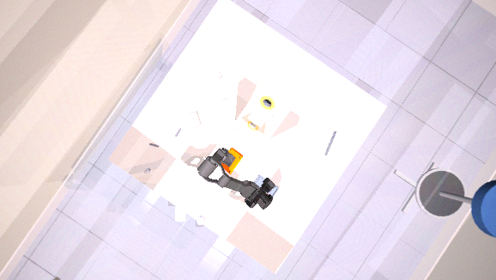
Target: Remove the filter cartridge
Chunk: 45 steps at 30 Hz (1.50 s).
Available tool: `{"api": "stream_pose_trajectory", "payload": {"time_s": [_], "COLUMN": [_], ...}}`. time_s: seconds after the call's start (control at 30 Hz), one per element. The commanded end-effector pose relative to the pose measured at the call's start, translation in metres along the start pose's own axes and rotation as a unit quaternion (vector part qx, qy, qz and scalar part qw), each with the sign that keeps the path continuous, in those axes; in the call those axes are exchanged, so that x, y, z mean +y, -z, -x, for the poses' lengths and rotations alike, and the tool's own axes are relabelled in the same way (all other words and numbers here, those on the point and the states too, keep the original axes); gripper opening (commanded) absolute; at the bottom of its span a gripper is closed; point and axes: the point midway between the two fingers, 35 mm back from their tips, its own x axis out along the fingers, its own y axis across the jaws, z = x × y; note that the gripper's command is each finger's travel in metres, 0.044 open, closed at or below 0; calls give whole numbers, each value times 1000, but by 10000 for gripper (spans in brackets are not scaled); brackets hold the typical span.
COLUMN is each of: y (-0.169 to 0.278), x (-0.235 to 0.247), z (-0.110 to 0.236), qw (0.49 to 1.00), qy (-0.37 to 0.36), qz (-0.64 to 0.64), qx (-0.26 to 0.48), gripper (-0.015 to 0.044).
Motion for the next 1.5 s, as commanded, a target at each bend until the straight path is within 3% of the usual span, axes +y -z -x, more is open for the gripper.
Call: {"api": "stream_pose_trajectory", "payload": {"time_s": [0.0,0.4,0.97,1.13,1.3,1.47], "y": [11,34,34,28,-2,0], "x": [-1,-1,-1,-1,0,-1], "z": [-18,-50,-46,-39,12,2], "qw": [1000,1000,1000,1000,1000,1000], "qy": [3,3,1,1,0,2], "qz": [0,0,-1,-1,0,0], "qx": [3,3,9,9,8,2], "gripper": [0,0,440,440,440,440]}}
